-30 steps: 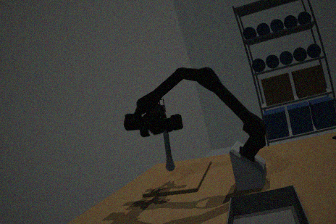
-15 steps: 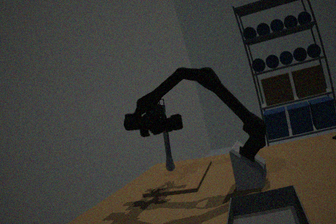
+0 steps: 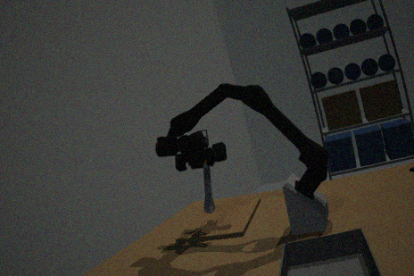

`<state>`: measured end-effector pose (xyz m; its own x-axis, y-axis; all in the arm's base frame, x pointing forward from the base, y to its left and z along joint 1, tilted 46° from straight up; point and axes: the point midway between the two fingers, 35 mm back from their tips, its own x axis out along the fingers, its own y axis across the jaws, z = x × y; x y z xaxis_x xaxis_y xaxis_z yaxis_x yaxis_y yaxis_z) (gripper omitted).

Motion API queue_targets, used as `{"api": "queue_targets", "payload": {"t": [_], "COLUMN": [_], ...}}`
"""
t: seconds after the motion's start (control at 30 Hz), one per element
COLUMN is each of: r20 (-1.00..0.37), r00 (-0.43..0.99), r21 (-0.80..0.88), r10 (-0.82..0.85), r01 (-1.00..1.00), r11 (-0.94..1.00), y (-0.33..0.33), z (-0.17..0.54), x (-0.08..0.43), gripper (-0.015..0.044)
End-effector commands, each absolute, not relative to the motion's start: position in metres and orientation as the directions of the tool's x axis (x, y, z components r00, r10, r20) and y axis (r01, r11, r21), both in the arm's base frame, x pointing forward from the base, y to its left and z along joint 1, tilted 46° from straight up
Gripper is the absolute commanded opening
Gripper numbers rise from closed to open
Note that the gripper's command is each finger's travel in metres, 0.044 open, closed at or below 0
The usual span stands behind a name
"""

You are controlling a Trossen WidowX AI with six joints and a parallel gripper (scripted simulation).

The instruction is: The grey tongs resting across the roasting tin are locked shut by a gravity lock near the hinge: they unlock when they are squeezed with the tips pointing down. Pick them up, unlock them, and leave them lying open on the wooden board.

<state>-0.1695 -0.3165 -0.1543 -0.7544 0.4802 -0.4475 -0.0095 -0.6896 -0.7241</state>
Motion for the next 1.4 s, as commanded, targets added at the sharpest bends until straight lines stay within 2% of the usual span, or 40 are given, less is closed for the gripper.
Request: {"api": "queue_targets", "payload": {"t": [0.0,0.33,0.7,1.37], "r20": [-0.522,-0.649,-0.718,-0.72], "r00": [-0.637,-0.301,0.094,0.117], "r21": [-0.73,-0.732,-0.693,-0.689], "r10": [0.568,0.699,0.69,0.684], "r01": [-0.01,-0.001,-0.005,-0.006], "r11": [-0.683,-0.681,-0.721,-0.725], "y": [-0.31,-0.293,-0.285,-0.28], "z": [-0.163,-0.179,-0.186,-0.193], "x": [-0.177,-0.184,-0.185,-0.185], "gripper": [-0.015,-0.015,-0.015,-0.015]}}
